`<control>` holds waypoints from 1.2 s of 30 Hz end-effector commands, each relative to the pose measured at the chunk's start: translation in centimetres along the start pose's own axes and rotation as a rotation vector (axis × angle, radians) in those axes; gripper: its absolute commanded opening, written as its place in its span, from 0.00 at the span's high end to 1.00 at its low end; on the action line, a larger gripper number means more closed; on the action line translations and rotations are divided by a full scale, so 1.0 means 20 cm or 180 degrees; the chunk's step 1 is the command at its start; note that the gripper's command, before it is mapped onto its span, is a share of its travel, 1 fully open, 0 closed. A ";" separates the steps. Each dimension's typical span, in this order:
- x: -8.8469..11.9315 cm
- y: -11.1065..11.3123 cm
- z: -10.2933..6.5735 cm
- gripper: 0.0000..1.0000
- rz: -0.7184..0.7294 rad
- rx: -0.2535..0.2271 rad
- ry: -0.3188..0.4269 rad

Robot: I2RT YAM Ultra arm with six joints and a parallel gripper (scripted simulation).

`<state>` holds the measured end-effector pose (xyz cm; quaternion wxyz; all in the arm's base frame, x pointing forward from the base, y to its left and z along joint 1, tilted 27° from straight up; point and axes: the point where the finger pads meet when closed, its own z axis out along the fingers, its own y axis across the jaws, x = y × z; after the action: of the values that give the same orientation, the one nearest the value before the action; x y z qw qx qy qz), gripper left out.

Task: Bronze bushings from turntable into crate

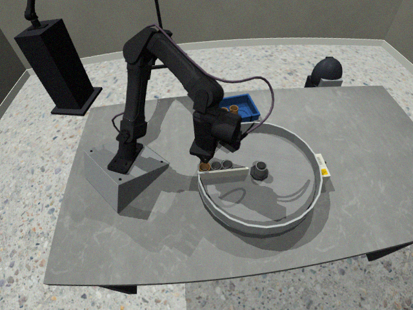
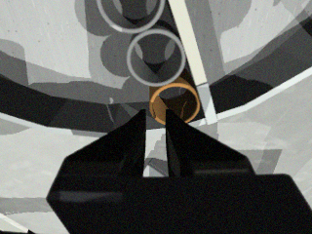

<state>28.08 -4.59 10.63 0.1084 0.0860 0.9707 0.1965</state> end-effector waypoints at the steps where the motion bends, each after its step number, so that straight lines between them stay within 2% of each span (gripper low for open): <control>1: -0.06 -0.02 -0.05 0.85 -0.0012 0.0038 -0.0129; 13: -0.07 -0.03 -0.04 0.85 -0.0010 0.0043 -0.0144; 14: -0.07 -0.03 -0.03 0.85 0.0009 0.0039 -0.0127; 16: 0.00 -0.01 0.05 0.85 0.0024 0.0002 0.0017; 20: -0.01 -0.02 0.04 0.85 0.0034 0.0023 -0.0046; 22: -0.04 -0.01 0.02 0.85 -0.0002 0.0027 -0.0099; 36: -0.04 -0.01 0.02 0.85 -0.0007 0.0026 -0.0093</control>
<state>28.44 -4.52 10.01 0.1112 0.0869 0.9705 0.1954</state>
